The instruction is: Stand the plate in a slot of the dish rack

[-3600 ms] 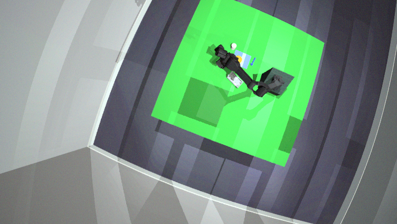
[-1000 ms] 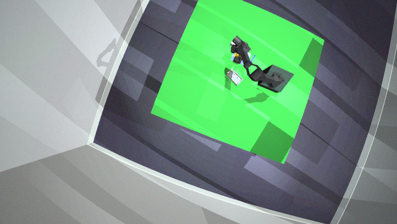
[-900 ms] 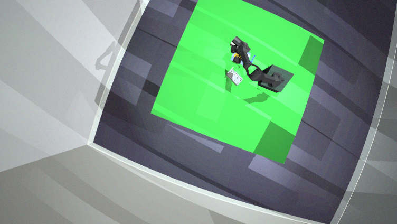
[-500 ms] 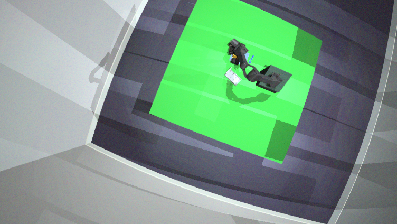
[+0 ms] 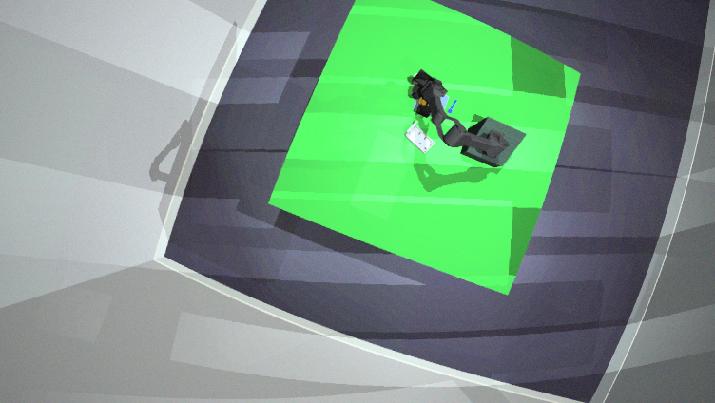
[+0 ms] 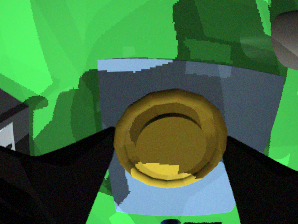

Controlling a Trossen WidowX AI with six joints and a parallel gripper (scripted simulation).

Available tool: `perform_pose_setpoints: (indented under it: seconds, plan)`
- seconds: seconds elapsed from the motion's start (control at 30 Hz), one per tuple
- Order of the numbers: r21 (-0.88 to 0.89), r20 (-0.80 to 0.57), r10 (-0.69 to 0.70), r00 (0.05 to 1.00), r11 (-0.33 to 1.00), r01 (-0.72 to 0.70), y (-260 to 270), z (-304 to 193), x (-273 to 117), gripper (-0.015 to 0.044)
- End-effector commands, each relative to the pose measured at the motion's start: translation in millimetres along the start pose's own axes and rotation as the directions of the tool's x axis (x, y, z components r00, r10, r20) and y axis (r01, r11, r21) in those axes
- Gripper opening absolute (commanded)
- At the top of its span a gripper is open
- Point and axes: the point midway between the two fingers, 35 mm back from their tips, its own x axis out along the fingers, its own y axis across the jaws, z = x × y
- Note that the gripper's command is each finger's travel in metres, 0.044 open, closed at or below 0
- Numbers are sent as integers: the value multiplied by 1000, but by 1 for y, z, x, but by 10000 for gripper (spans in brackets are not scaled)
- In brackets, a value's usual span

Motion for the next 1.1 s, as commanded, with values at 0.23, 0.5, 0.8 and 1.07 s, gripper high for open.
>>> perform_pose_setpoints:
  seconds: [0.23,0.5,0.8,1.07]
  plan:
    - [4,3,3,1000,1000,-3,0,1,-4,232]
    - [6,6,-10,1000,1000,9,-5,11,-55,22]
    - [6,5,-12,1000,1000,12,-7,11,-119,0]
    - [4,3,-6,1000,1000,6,-7,10,-165,0]
